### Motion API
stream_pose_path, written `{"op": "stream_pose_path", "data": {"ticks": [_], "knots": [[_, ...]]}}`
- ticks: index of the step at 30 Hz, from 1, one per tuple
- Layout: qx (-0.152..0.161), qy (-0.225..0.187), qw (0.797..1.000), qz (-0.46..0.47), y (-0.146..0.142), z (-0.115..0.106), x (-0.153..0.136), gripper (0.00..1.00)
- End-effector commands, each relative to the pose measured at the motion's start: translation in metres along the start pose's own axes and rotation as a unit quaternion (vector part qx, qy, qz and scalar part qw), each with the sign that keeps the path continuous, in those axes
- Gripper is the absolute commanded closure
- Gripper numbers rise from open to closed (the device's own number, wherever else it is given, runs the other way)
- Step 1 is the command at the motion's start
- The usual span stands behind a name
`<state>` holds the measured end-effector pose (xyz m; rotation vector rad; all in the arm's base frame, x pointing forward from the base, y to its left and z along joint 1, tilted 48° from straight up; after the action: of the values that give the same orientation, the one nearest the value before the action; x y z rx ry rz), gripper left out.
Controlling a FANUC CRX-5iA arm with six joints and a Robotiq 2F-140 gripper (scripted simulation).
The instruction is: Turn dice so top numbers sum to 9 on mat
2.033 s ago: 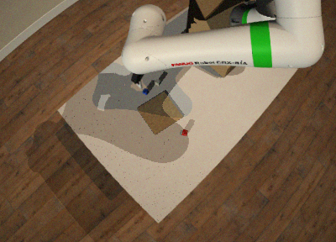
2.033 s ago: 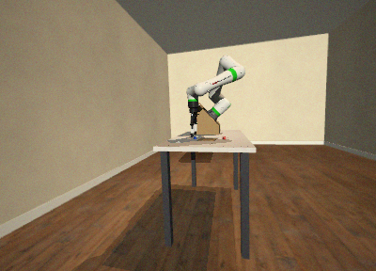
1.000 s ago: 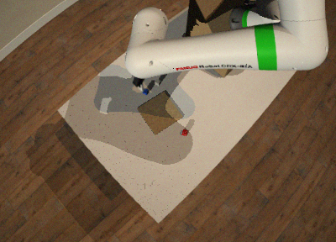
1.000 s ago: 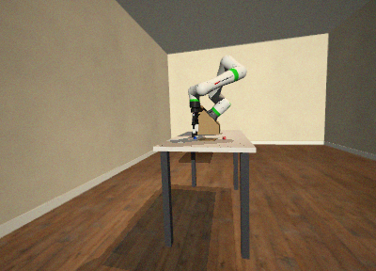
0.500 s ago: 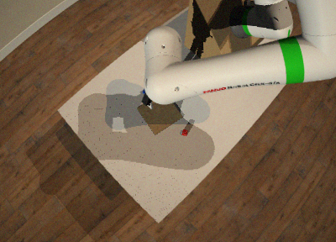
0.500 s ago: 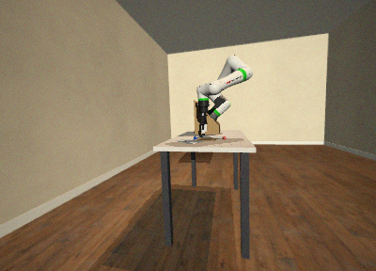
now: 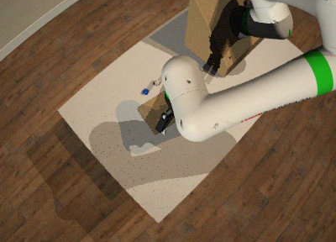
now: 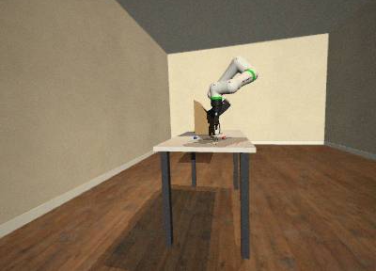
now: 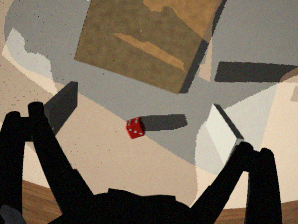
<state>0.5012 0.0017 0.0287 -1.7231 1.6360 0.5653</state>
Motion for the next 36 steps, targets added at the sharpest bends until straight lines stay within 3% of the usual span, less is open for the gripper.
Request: {"op": "stream_pose_path", "data": {"ticks": [1, 11, 36], "knots": [[0.000, 0.001, 1.000, 0.000, -0.009, 0.000, -0.014, 0.00], [0.000, 0.001, 1.000, 0.000, -0.019, 0.000, -0.029, 0.00], [0.000, 0.001, 1.000, 0.000, -0.019, 0.000, -0.030, 0.00]]}}
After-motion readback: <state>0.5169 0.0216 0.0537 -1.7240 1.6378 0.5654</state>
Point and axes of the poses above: the point where the finger pads meet when closed, its own z axis out along the fingers, its own y axis across the jaws, x = y × z, the point moved 7 cm from there along -z, back along the fingers, and after that the axes turned 14 degrees about -z, right-handed, at the moved point
